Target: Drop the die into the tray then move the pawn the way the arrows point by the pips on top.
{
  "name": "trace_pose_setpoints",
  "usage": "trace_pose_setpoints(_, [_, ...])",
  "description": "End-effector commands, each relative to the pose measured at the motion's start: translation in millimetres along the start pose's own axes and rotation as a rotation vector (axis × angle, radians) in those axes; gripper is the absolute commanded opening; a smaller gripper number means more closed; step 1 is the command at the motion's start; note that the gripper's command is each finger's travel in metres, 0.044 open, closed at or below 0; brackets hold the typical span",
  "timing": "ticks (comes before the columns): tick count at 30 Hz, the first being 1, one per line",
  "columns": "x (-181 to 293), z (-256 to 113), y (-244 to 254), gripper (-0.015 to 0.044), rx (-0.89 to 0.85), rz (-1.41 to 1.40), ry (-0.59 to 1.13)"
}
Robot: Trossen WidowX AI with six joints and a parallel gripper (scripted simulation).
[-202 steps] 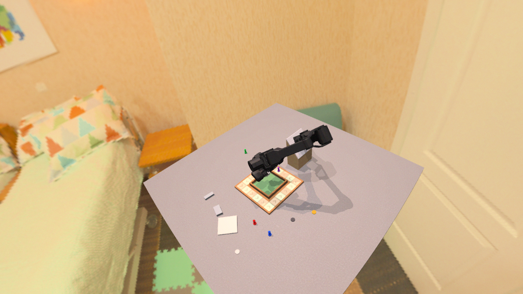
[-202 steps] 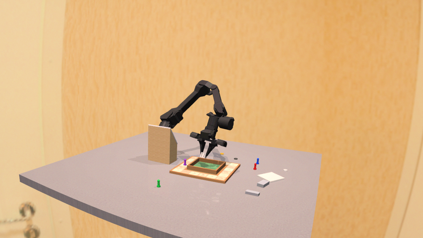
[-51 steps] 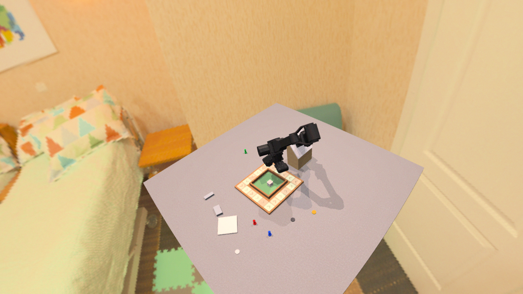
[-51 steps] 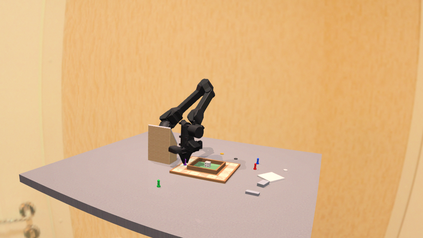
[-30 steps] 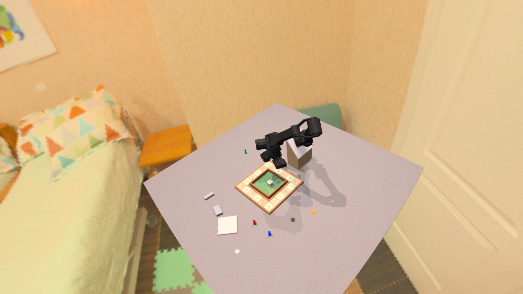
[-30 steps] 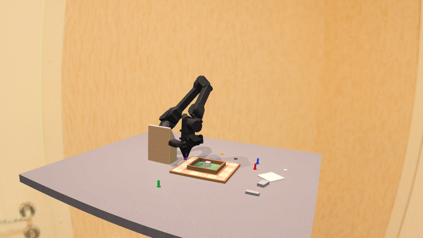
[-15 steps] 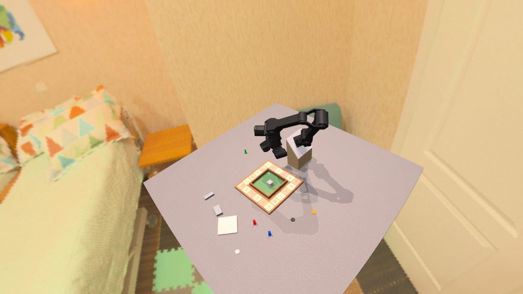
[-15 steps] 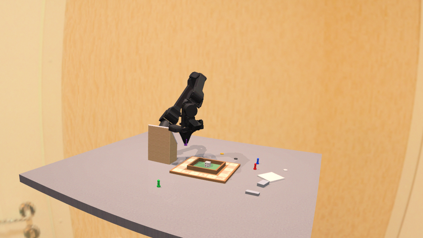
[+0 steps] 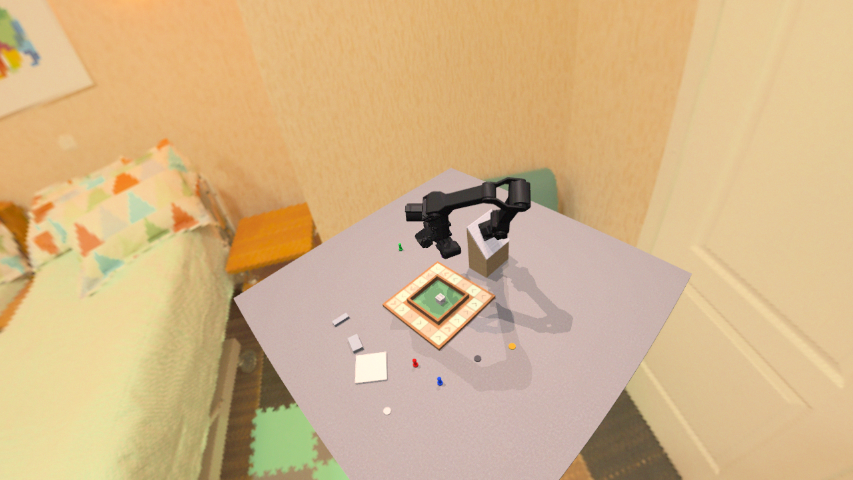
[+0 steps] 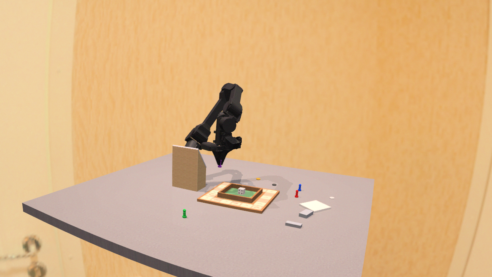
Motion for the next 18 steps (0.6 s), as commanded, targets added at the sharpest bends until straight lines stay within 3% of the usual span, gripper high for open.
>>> trace_pose_setpoints(1, [-18.4, 3.2, -6.2, 0.0, 0.0, 0.005, 0.0])
trace_pose_setpoints(18, [-96.9, 31.7, -22.5, 0.0, -0.01, 0.033, 0.007])
Point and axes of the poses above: the point midway between the two fingers, 35 mm back from their tips, its own z axis out along the fingers, its own y axis across the jaws, x = y × z, the point moved 3 cm from there along -z, back along the fingers, and after that the axes turned 12 degrees about -z, right-handed, at the moved point
